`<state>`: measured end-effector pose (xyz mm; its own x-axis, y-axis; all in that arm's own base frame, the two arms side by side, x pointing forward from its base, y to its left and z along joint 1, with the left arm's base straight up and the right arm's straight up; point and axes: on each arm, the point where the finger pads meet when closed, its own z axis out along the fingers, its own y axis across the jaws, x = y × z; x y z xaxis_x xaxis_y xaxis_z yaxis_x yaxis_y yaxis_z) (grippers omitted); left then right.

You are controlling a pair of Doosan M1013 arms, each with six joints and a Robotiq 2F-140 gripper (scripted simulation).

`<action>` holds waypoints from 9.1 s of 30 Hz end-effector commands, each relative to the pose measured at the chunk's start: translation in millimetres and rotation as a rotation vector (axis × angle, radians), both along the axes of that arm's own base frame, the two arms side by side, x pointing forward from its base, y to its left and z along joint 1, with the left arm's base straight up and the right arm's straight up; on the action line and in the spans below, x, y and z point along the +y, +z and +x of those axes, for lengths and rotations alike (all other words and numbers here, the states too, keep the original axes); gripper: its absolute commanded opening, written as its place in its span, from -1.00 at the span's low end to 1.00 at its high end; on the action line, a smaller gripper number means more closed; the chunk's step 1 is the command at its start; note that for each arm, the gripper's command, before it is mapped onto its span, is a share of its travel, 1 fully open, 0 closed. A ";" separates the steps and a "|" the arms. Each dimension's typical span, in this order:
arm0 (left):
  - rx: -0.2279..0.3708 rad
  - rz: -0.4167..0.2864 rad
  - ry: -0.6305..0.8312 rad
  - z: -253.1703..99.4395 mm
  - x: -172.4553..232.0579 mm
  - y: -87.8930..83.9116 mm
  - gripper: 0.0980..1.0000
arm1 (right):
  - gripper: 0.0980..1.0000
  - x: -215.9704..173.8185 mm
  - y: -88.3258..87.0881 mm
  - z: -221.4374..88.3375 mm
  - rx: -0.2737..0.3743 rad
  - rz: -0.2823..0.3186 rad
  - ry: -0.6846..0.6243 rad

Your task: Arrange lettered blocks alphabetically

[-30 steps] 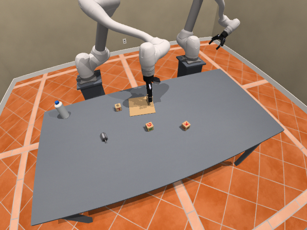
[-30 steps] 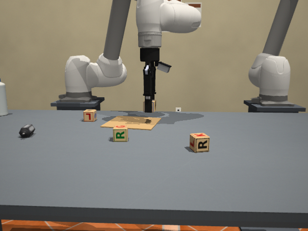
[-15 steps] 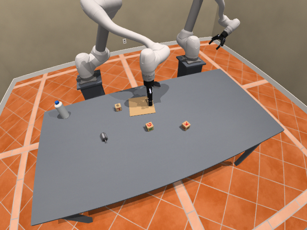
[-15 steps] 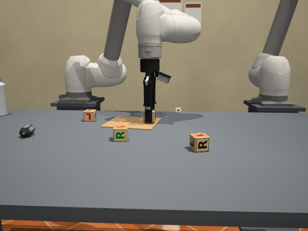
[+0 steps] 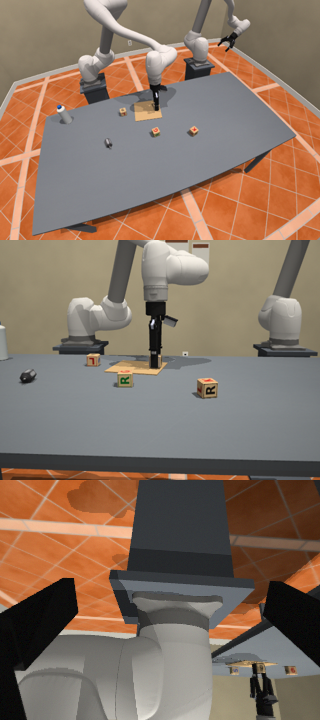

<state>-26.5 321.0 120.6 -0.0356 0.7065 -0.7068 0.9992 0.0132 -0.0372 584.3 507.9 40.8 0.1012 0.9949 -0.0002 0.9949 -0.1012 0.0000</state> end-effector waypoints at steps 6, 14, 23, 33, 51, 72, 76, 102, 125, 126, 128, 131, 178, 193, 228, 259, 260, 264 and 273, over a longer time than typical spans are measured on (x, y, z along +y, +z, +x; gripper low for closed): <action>0.000 0.001 0.000 -0.1 0.3 0.4 1.00 | -0.49 0.4 1.0 0.3 -0.001 0.001 0.000; 0.000 0.001 0.000 -0.1 0.3 0.4 1.00 | -0.49 0.4 1.0 0.3 -0.001 0.001 0.000; 0.000 0.001 0.000 -0.1 0.3 0.4 1.00 | -0.49 0.4 0.9 0.3 -0.001 0.001 0.000; 0.000 0.001 0.000 -0.1 0.3 0.4 1.00 | -0.49 0.4 -0.7 0.3 -0.001 0.001 0.000; 0.000 0.001 0.000 -0.1 0.3 0.4 1.00 | -0.49 0.4 -3.0 0.3 -0.001 0.001 0.000; 0.000 0.001 0.000 -0.1 0.3 0.4 1.00 | -0.49 0.4 -3.0 0.3 -0.001 0.001 0.000; 0.000 0.001 0.000 -0.1 0.3 0.4 1.00 | -0.49 0.4 -3.0 0.3 -0.001 0.001 0.000; 0.000 0.001 0.000 -0.1 0.3 0.4 1.00 | -0.24 0.4 -3.0 0.3 -0.001 0.001 0.000; 0.000 0.001 0.000 -0.1 0.3 0.4 1.00 | -0.24 0.3 58.1 0.2 -0.001 0.001 0.000; 0.000 0.001 0.000 -0.1 0.3 0.4 1.00 | -0.24 0.3 63.2 0.2 -0.001 0.001 0.000; 0.000 0.001 0.000 -0.1 0.3 0.4 1.00 | -0.24 0.3 72.2 0.2 -0.001 0.001 0.000; 0.000 0.001 0.000 -0.1 0.3 0.4 1.00 | -0.24 0.3 75.9 0.2 -0.001 0.001 0.000; 0.000 0.001 0.000 -0.1 0.3 0.4 1.00 | 1.00 -19.3 94.4 108.2 -0.008 -0.005 0.606; 0.000 0.001 0.000 -0.1 0.3 0.4 1.00 | 1.00 -66.1 97.5 226.8 -0.032 -0.033 1.246; 0.000 0.001 0.000 -0.1 0.3 0.4 1.00 | 0.00 -70.3 97.5 234.6 -0.001 0.000 1.812; 0.000 0.001 0.000 -0.1 0.3 0.4 1.00 | 0.00 -70.2 78.2 234.7 -0.001 0.000 1.812; 0.000 0.001 0.000 -0.1 0.3 0.4 1.00 | 0.00 -70.2 76.6 234.7 -0.001 0.000 1.812; 0.000 0.001 0.000 -0.1 0.3 0.4 1.00 | 0.00 -70.2 70.2 234.7 -0.001 0.000 1.812; 0.000 0.001 0.000 -0.1 0.3 0.4 1.00 | 0.00 -70.2 59.4 234.7 -0.001 0.000 1.812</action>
